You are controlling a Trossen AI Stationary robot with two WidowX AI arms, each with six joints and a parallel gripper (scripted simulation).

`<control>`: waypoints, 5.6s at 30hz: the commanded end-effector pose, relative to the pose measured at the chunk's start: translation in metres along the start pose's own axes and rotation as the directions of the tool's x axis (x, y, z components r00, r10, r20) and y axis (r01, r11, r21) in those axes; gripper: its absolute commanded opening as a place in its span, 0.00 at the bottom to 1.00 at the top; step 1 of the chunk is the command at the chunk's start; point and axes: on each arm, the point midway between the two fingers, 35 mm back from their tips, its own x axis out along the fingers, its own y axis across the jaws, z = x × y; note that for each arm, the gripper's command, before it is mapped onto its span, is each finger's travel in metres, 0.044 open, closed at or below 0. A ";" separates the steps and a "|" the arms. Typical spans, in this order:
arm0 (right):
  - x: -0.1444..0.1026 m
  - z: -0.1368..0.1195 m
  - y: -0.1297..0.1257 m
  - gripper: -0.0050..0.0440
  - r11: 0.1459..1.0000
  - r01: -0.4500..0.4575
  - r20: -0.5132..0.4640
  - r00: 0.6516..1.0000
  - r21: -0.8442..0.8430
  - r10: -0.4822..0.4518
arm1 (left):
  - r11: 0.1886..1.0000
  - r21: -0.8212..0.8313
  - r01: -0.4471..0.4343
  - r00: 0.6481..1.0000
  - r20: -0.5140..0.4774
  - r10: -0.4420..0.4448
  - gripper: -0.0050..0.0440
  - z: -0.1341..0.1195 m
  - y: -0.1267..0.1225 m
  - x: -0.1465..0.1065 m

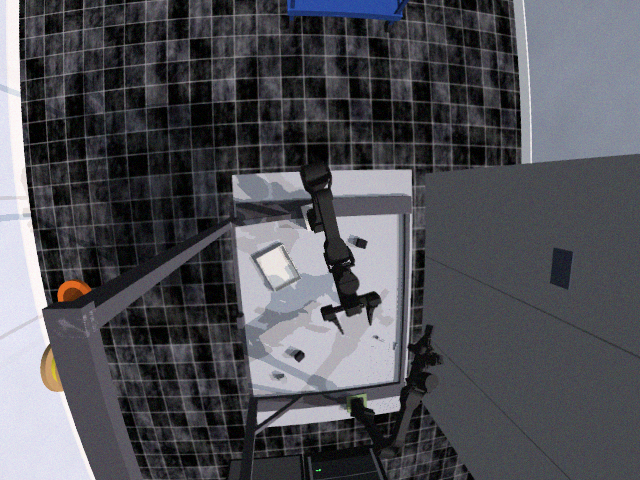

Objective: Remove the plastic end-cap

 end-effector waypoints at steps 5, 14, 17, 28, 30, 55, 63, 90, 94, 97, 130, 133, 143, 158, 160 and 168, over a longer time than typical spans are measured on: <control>0.011 -0.022 0.035 0.10 0.984 -0.097 -0.002 0.995 0.150 0.099 | 1.000 -0.001 -0.001 1.000 0.015 0.001 1.00 0.007 0.000 -0.001; 0.007 -0.012 0.027 0.10 0.991 -0.076 0.008 0.997 0.112 0.076 | 1.000 -0.001 -0.001 1.000 0.015 0.001 1.00 0.007 0.000 -0.001; 0.006 -0.010 0.028 0.10 0.990 -0.080 0.012 0.997 0.112 0.079 | 1.000 -0.001 -0.001 1.000 0.015 0.001 1.00 0.007 0.000 -0.001; 0.004 -0.007 0.032 0.10 0.989 -0.090 0.021 0.996 0.116 0.088 | 1.000 -0.001 -0.001 1.000 0.015 0.001 1.00 0.007 0.000 -0.001; 0.004 -0.007 0.032 0.10 0.989 -0.090 0.021 0.996 0.116 0.088 | 1.000 -0.001 -0.001 1.000 0.015 0.001 1.00 0.007 0.000 -0.001; 0.003 -0.006 0.034 0.10 0.988 -0.094 0.027 0.995 0.122 0.091 | 1.000 -0.001 -0.001 1.000 0.022 0.001 0.54 0.010 0.000 -0.001; 0.003 -0.006 0.034 0.10 0.988 -0.093 0.027 0.996 0.122 0.091 | 1.000 -0.001 -0.001 1.000 0.021 0.001 0.54 0.010 0.000 -0.001; 0.003 -0.006 0.034 0.10 0.988 -0.093 0.027 0.996 0.122 0.091 | 0.606 -0.731 -0.313 0.950 -0.235 0.207 0.54 -0.010 0.083 0.068; 0.003 -0.006 0.034 0.10 0.988 -0.093 0.027 0.996 0.122 0.091 | 0.542 -0.770 -0.337 0.941 -0.256 0.222 0.54 -0.013 0.091 0.073; 0.003 -0.006 0.034 0.10 0.988 -0.093 0.027 0.996 0.122 0.091 | 0.439 -0.819 -0.370 0.926 -0.286 0.247 0.54 -0.018 0.105 0.080; 0.003 -0.006 0.034 0.10 0.988 -0.093 0.027 0.996 0.122 0.091 | -0.614 -0.755 -0.230 0.724 -0.554 0.410 0.54 -0.084 0.238 0.113; 0.003 -0.006 0.034 0.10 0.988 -0.093 0.027 0.996 0.122 0.091 | -0.692 -0.702 -0.169 0.699 -0.581 0.418 0.54 -0.094 0.251 0.112; 0.003 -0.006 0.034 0.10 0.988 -0.093 0.027 0.996 0.122 0.091 | -0.676 -0.715 -0.181 0.706 -0.573 0.417 0.54 -0.090 0.249 0.113; 0.003 -0.006 0.034 0.10 0.988 -0.093 0.027 0.996 0.122 0.091 | -0.674 -0.716 -0.181 0.706 -0.572 0.417 0.54 -0.097 0.253 0.121; 0.003 -0.006 0.034 0.10 0.988 -0.093 0.027 0.996 0.122 0.091 | -0.674 -0.716 -0.181 0.706 -0.572 0.417 0.54 -0.097 0.253 0.121; 0.003 -0.006 0.034 0.10 0.988 -0.093 0.027 0.996 0.122 0.091 | -0.675 -0.714 -0.183 0.705 -0.574 0.417 0.54 -0.103 0.256 0.126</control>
